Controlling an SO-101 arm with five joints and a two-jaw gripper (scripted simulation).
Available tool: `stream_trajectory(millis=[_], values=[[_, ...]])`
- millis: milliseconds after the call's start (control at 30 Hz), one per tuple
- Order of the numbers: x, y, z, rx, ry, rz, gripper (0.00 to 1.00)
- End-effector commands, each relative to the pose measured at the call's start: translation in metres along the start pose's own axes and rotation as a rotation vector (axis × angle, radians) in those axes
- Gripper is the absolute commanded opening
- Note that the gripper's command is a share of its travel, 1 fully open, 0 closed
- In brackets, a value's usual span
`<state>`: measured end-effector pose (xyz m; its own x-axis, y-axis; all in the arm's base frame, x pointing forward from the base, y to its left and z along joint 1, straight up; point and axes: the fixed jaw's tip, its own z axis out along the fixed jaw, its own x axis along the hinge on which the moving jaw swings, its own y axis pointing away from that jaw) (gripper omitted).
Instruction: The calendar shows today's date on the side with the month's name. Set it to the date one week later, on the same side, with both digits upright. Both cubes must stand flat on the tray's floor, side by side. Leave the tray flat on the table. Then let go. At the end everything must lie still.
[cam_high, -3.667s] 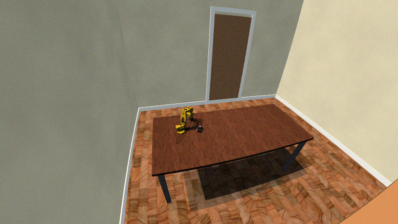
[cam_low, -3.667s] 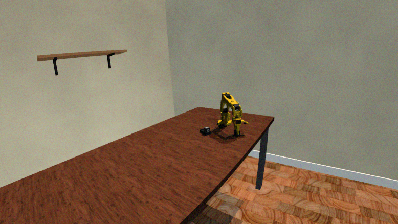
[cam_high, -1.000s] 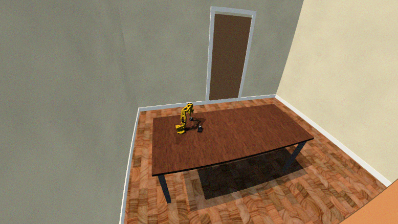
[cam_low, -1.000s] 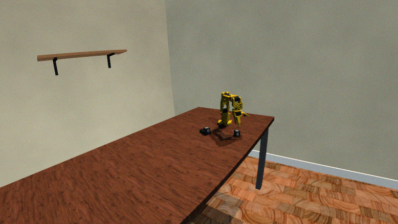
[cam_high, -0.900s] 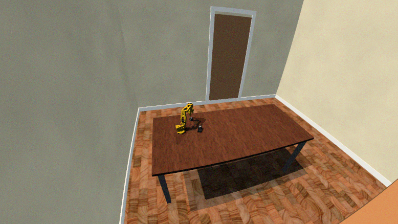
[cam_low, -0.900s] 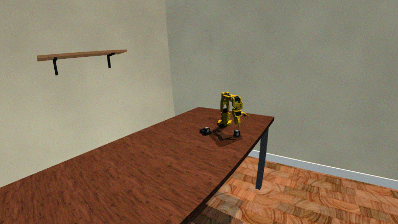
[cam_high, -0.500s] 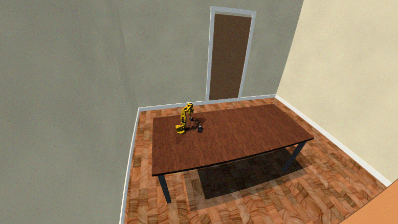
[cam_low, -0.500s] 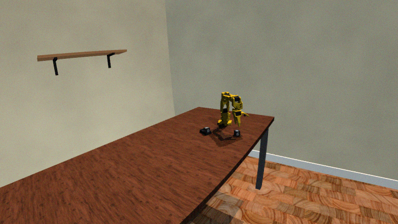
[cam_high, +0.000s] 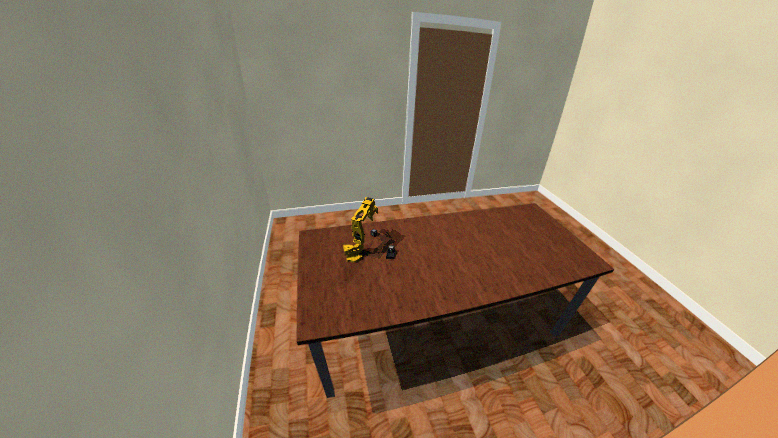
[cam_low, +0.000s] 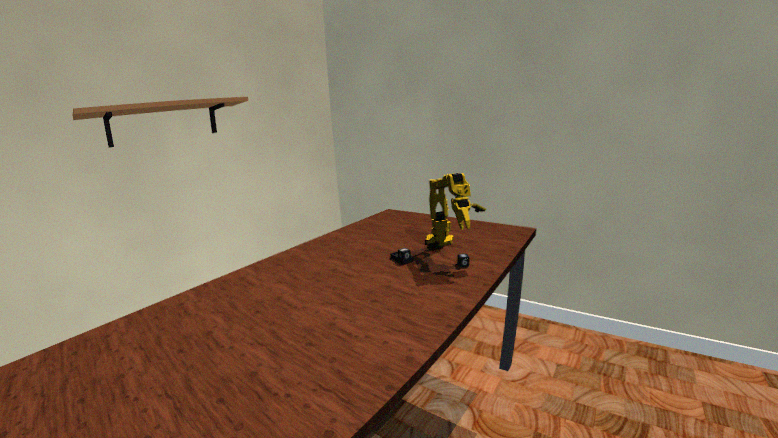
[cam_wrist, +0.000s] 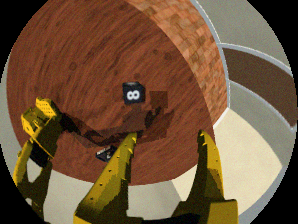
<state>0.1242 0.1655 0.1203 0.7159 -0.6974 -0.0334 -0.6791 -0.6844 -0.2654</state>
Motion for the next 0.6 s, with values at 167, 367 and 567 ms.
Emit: stream_trajectory(millis=[167,367,567], values=[[-0.003,-0.008,-0.045,0.251,-0.038,-0.011,0.35],[-0.003,-0.008,-0.051,0.279,-0.042,-0.011,0.35],[-0.003,-0.008,-0.051,0.279,-0.042,-0.013,0.35]])
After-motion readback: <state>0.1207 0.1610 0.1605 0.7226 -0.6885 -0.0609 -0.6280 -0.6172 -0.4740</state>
